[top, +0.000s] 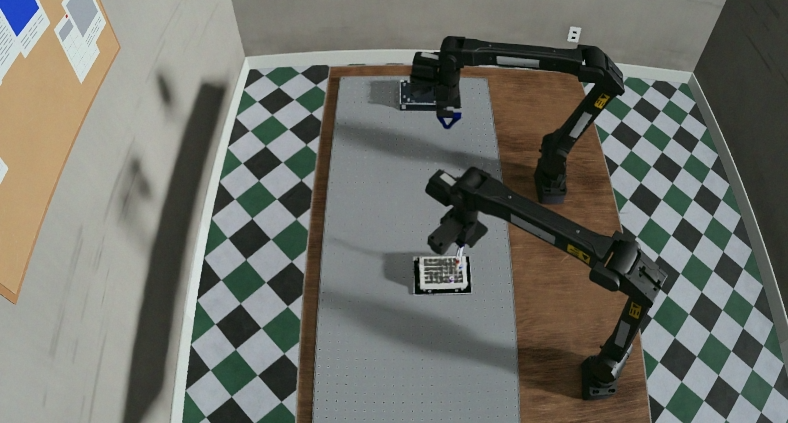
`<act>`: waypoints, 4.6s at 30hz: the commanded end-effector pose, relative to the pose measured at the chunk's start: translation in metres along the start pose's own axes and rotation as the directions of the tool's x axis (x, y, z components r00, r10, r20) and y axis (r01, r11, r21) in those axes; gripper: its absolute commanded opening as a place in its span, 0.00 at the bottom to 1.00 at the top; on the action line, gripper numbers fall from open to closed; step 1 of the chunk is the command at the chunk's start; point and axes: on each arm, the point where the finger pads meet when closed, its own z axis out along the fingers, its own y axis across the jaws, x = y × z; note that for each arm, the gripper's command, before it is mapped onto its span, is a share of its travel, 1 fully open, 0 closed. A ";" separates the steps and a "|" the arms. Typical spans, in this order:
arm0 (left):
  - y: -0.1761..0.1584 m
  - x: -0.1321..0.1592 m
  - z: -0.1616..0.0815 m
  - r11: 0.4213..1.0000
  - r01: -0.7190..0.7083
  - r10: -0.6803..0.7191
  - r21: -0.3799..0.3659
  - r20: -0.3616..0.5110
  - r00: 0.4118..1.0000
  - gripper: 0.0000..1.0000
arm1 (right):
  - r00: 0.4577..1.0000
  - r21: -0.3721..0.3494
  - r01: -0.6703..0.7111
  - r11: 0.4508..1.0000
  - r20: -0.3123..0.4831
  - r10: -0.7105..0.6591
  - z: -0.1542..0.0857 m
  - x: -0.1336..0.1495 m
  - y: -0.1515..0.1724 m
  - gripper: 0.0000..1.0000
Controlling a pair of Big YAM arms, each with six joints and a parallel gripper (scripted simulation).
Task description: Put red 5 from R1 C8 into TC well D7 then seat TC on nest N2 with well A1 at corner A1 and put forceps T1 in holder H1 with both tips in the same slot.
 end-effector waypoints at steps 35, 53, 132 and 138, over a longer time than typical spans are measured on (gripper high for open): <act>0.003 -0.003 0.012 1.000 0.014 -0.014 -0.012 0.002 1.000 0.09 | 1.000 0.008 -0.002 1.000 0.030 0.002 -0.011 -0.009 -0.002 1.00; -0.003 -0.004 0.012 1.000 0.014 -0.014 0.011 0.003 1.000 0.09 | 1.000 0.008 -0.002 1.000 0.030 0.002 -0.011 -0.009 -0.002 1.00; -0.003 -0.004 0.024 1.000 0.014 -0.014 0.019 0.004 1.000 0.09 | 1.000 0.008 -0.002 1.000 0.030 0.002 -0.011 -0.009 -0.002 1.00; -0.003 -0.004 0.025 1.000 0.014 -0.014 0.022 0.004 1.000 0.09 | 1.000 0.008 -0.002 1.000 0.030 0.002 -0.011 -0.009 -0.002 1.00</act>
